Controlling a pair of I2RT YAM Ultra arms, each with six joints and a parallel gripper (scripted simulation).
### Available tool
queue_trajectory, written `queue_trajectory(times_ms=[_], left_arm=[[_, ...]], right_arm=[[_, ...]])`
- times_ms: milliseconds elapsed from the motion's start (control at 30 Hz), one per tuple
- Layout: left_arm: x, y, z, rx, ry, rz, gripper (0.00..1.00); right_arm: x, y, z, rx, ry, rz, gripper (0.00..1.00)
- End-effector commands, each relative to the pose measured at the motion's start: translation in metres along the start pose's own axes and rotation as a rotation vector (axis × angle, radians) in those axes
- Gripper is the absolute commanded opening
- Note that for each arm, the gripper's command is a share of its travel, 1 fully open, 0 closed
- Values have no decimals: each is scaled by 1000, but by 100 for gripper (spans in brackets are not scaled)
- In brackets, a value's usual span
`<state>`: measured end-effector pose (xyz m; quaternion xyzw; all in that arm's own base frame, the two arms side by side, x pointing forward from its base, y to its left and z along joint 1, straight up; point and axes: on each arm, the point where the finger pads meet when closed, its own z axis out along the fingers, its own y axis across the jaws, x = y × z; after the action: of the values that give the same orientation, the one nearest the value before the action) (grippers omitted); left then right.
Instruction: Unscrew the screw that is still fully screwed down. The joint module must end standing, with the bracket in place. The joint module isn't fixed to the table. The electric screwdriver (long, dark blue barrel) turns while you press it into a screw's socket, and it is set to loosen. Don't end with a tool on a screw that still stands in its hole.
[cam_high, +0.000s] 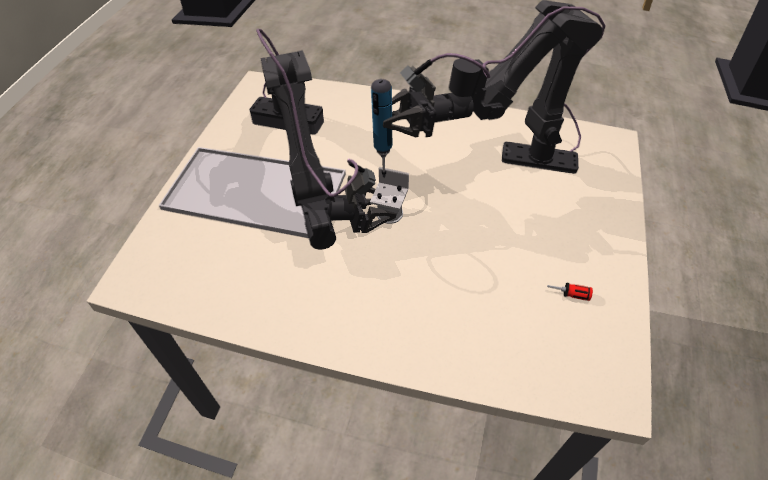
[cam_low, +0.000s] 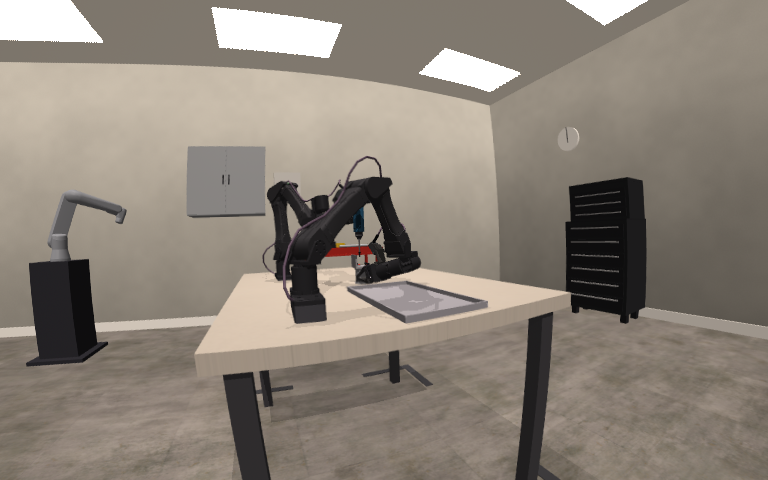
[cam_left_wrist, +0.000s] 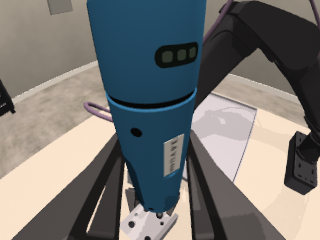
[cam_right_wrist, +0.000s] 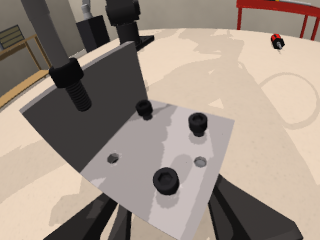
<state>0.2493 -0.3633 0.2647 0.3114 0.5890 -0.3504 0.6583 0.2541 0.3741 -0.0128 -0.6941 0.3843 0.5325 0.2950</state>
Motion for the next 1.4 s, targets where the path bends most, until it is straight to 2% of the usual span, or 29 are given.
queue_trajectory(times_ms=[0, 1367], left_arm=[[-58, 2, 4, -1, -151, -8, 42], [-70, 3, 4, -2, -153, -8, 42]], right_arm=[[-12, -5, 2, -9, -31, -26, 59], [-12, -5, 2, -9, -31, -26, 59]])
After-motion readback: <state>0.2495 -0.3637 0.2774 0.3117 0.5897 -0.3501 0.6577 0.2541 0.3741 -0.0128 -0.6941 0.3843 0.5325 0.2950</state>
